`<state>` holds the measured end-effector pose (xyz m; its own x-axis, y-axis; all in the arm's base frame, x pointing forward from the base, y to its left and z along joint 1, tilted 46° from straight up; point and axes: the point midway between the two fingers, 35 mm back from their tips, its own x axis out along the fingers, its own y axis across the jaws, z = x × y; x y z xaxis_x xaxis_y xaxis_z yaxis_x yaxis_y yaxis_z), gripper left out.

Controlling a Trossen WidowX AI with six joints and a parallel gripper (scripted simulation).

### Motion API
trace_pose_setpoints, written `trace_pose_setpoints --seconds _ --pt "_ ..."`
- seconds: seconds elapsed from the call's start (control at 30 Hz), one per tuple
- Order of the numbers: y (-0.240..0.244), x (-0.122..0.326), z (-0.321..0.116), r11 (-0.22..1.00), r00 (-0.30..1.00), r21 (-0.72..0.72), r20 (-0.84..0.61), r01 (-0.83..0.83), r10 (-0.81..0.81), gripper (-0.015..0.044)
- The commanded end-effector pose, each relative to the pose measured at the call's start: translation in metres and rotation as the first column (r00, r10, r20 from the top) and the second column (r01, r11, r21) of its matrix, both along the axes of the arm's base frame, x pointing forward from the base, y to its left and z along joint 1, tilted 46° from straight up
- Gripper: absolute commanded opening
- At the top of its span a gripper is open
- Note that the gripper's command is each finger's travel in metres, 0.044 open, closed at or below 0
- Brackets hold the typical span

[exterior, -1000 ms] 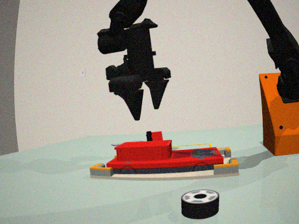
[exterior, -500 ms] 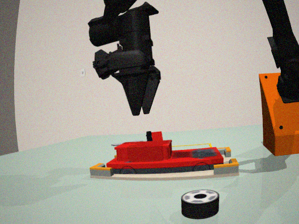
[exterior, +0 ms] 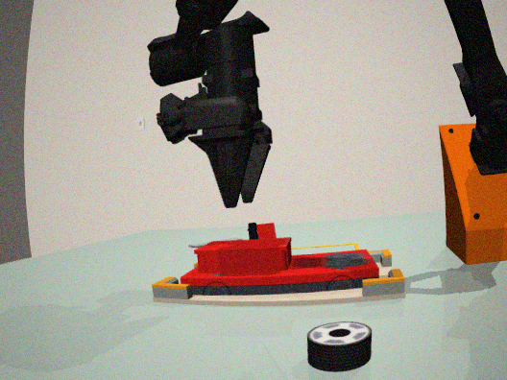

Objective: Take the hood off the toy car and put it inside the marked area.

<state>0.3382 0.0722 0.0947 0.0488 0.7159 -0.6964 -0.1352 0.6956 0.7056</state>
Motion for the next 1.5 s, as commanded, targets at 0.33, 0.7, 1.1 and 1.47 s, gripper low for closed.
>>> trace_pose_setpoints --seconds 0.33,0.7,1.1,1.47 --pt "0.01 0.0 -0.008 1.0 1.0 0.005 -0.003 -0.001 0.001 0.044" --pt "0.017 0.0 -0.014 1.0 1.0 0.005 -0.003 -0.001 0.001 0.044" --pt "0.024 0.0 -0.021 1.0 1.0 0.006 -0.003 -0.001 0.001 0.044" --pt "0.031 -0.001 -0.027 1.0 1.0 0.008 -0.003 -0.001 0.001 0.044"
